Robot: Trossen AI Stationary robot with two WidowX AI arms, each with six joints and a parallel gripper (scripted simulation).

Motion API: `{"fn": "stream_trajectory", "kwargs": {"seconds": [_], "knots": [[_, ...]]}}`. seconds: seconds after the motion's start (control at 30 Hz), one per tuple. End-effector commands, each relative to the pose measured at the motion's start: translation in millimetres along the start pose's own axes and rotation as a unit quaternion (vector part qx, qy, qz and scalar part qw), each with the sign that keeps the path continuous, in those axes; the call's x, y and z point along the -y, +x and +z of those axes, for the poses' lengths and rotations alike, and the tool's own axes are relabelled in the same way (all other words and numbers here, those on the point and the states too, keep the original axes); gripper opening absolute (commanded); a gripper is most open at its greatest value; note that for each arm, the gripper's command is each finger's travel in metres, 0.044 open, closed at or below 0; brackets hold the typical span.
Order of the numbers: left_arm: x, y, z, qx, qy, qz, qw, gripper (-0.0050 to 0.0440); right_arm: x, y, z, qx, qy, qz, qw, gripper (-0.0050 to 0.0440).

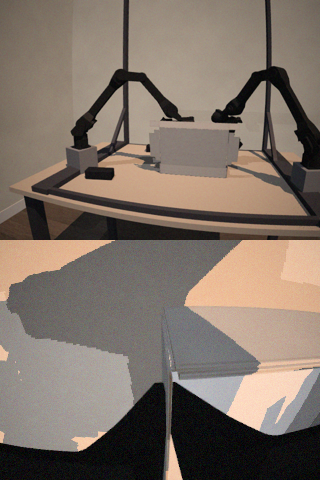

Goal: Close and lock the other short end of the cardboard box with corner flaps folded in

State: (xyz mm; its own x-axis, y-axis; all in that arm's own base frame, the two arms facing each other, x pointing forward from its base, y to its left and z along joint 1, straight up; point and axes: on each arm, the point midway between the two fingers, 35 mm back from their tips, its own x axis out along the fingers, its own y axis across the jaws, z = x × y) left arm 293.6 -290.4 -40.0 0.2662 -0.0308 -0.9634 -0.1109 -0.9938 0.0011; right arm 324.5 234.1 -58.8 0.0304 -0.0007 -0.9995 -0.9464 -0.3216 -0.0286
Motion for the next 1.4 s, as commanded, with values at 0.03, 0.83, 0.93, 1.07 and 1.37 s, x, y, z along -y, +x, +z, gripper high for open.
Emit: {"fn": "stream_trajectory", "kwargs": {"seconds": [0.03,0.83,0.93,1.07,1.37], "knots": [[-4.5,-8.1,-5.4,-0.008,-0.001,0.011,1.0,0.0003,-4.6,-7.1,0.4,0.002,0.001,-0.004,1.0,0.0],[-4.2,-8.0,-5.4,-0.007,-0.002,0.011,1.0,0.0003,-9.7,-74.7,0.1,0.002,0.001,-0.004,1.0,0.0],[-4.2,-8.0,-5.4,-0.007,-0.002,0.011,1.0,0.0003,-9.6,-81.7,-0.2,0.002,0.001,-0.004,1.0,0.0],[-4.7,-8.1,-5.5,-0.008,-0.002,0.011,1.0,0.0003,-9.8,-81.4,-0.3,0.002,0.0,-0.004,1.0,0.0],[-4.7,-8.1,-5.5,-0.008,-0.002,0.011,1.0,0.0003,-9.8,-81.4,-0.3,0.002,0.0,-0.004,1.0,0.0]]}}
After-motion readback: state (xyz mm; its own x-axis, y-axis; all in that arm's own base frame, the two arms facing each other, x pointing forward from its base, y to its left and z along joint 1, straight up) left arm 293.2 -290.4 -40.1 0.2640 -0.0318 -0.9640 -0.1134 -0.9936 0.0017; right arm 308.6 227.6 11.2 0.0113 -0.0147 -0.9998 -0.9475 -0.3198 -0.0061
